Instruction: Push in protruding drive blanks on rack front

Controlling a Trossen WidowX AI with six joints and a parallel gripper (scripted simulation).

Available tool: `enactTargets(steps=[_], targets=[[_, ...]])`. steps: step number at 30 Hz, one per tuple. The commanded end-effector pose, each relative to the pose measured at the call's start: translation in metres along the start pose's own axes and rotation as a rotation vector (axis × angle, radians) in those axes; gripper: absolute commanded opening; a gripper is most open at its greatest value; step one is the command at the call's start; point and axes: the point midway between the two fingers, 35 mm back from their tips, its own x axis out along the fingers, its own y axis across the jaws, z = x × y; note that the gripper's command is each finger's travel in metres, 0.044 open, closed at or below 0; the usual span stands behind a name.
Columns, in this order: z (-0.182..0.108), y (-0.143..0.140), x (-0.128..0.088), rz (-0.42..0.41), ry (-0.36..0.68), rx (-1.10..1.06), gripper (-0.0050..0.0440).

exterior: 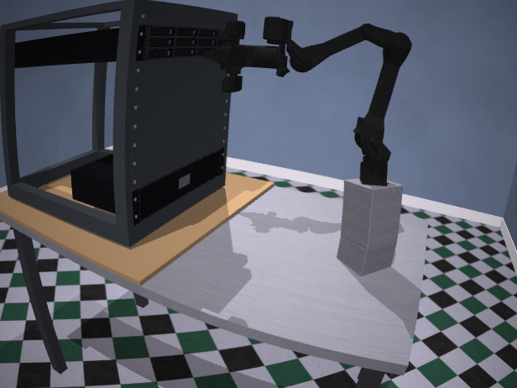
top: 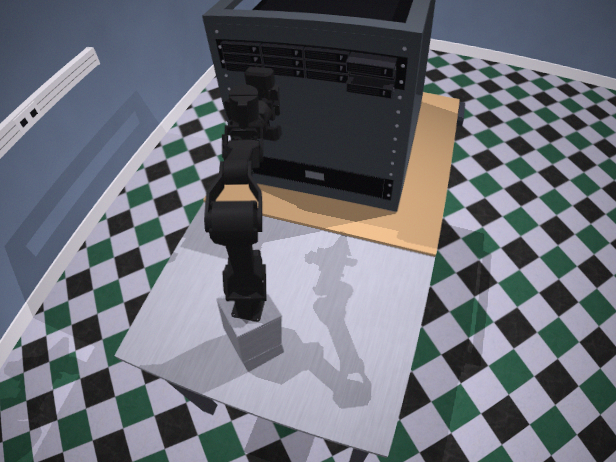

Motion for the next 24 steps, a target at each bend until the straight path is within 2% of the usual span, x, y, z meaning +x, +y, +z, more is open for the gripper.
enactTargets(steps=[1, 12, 24], targets=[[-0.0017, -0.0100, -0.0011, -0.023, 0.002, 0.012, -0.0050], [-0.0036, -0.0109, -0.0027, -0.022, -0.004, 0.068, -0.0050], [-0.0105, -0.0139, -0.0093, -0.015, -0.025, 0.273, -0.0050]])
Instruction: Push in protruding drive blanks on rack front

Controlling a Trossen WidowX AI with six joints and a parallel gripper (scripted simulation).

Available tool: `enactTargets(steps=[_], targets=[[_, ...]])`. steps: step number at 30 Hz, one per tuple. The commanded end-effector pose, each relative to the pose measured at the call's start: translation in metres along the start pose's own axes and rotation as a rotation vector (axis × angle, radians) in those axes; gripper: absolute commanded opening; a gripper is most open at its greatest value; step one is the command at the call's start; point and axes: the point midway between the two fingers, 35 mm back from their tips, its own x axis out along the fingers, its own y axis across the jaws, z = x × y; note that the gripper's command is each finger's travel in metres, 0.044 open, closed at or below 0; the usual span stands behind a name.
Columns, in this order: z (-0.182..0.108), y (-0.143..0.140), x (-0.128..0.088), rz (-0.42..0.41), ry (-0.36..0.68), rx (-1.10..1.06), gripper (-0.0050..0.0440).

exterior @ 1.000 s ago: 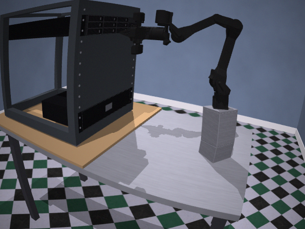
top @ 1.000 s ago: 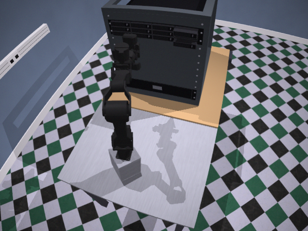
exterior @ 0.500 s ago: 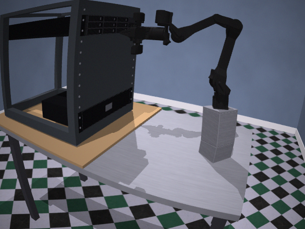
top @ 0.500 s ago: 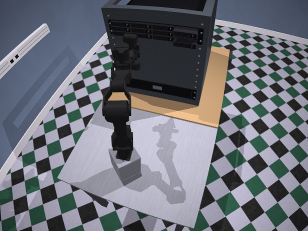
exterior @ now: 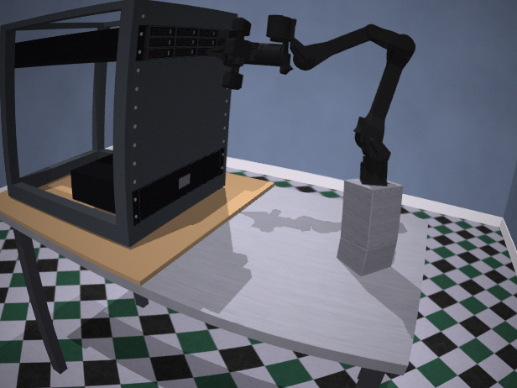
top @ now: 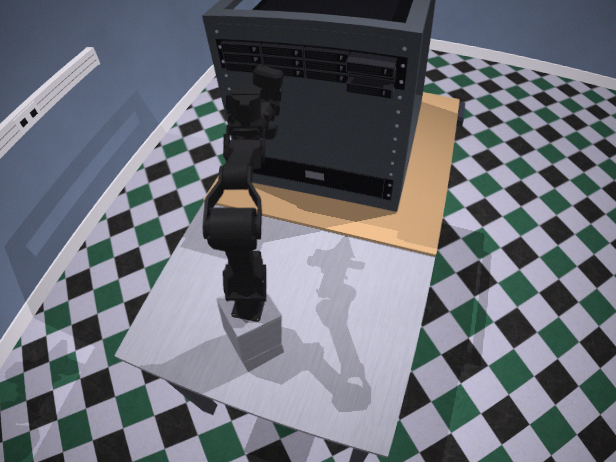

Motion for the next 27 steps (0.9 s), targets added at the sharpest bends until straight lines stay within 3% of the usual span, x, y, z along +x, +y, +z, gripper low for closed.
enactTargets(steps=[1, 27], targets=[[-0.003, -0.007, -0.005, -0.009, -0.011, 0.067, -0.0050], [-0.023, -0.019, -0.035, 0.059, -0.067, 0.884, -0.0050]])
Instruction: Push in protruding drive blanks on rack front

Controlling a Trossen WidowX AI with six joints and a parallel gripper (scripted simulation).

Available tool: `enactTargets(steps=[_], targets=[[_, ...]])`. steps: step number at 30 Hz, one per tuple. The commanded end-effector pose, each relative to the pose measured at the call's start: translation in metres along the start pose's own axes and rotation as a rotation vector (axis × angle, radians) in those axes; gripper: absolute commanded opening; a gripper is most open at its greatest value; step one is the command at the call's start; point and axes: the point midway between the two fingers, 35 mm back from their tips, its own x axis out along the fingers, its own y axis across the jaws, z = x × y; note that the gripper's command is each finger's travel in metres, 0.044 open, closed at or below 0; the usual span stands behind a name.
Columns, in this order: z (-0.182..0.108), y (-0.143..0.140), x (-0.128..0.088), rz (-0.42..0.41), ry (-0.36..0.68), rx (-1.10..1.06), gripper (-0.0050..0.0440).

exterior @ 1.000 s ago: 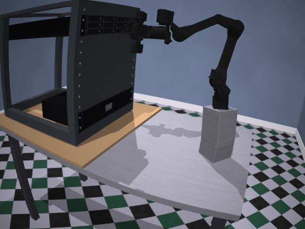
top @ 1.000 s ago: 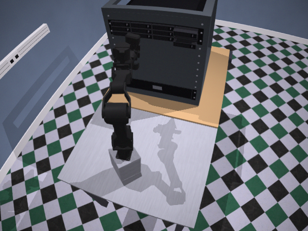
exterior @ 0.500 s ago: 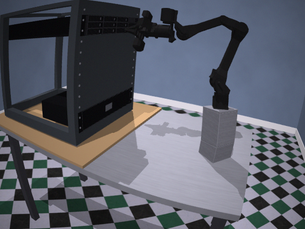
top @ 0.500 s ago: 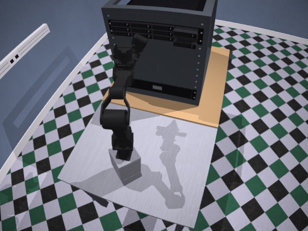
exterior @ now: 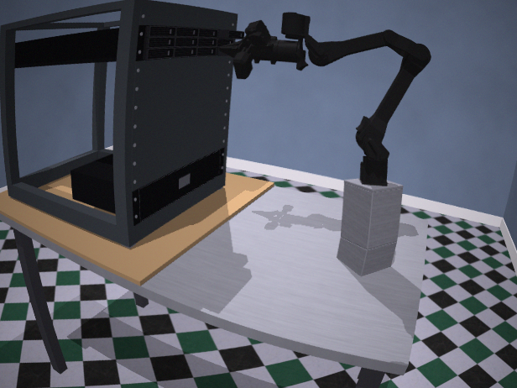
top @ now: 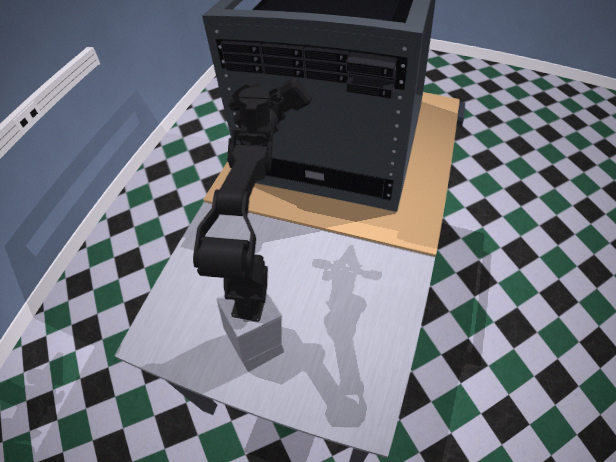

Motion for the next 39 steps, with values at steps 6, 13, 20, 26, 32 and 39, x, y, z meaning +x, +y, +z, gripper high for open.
enactTargets(steps=[6, 13, 20, 26, 32, 39], targets=[[-0.001, -0.009, -0.017, 0.038, -0.016, 0.332, -0.0050], [-0.002, -0.011, -0.023, 0.052, -0.015, 0.473, -0.0050], [-0.003, -0.012, -0.030, 0.068, -0.012, 0.617, -0.0050], [-0.003, -0.013, -0.032, 0.074, -0.010, 0.670, -0.0050], [-0.004, -0.013, -0.034, 0.078, -0.008, 0.712, -0.0050], [-0.004, -0.013, -0.035, 0.079, -0.008, 0.721, -0.0050]])
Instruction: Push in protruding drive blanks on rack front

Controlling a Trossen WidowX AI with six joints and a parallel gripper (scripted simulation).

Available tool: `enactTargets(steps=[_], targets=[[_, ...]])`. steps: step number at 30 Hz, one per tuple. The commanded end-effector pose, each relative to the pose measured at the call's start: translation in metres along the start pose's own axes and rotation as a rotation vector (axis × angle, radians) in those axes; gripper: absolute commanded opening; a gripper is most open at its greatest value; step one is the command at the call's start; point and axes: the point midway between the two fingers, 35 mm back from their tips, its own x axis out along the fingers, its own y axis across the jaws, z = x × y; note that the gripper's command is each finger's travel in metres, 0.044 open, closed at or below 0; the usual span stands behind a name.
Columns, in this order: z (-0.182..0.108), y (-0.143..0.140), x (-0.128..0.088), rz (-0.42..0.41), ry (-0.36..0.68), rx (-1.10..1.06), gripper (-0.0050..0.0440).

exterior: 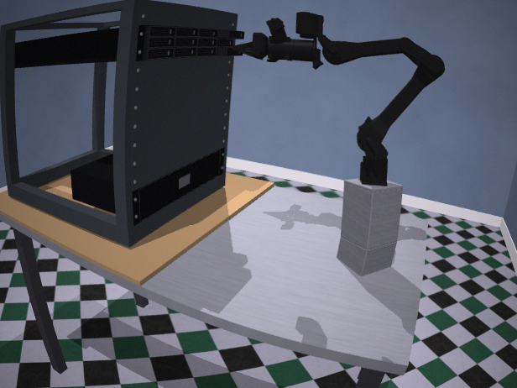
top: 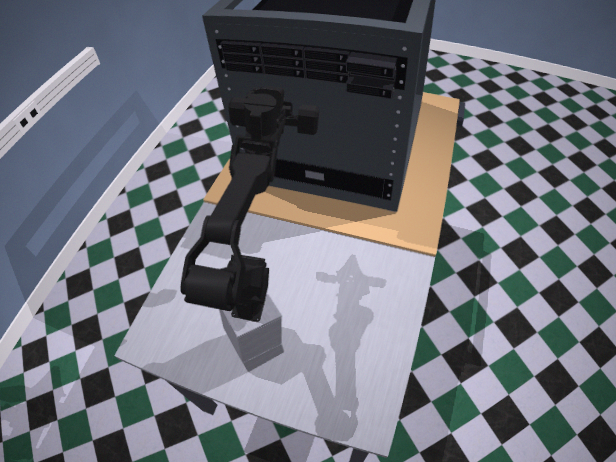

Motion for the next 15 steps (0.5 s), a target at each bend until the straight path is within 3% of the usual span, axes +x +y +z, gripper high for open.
enactTargets(steps=[1, 15], targets=[[0.0012, -0.0002, -0.0027, 0.004, -0.005, 0.010, -0.0050], [0.0007, 0.0012, -0.0029, 0.002, -0.010, 0.058, -0.0050]])
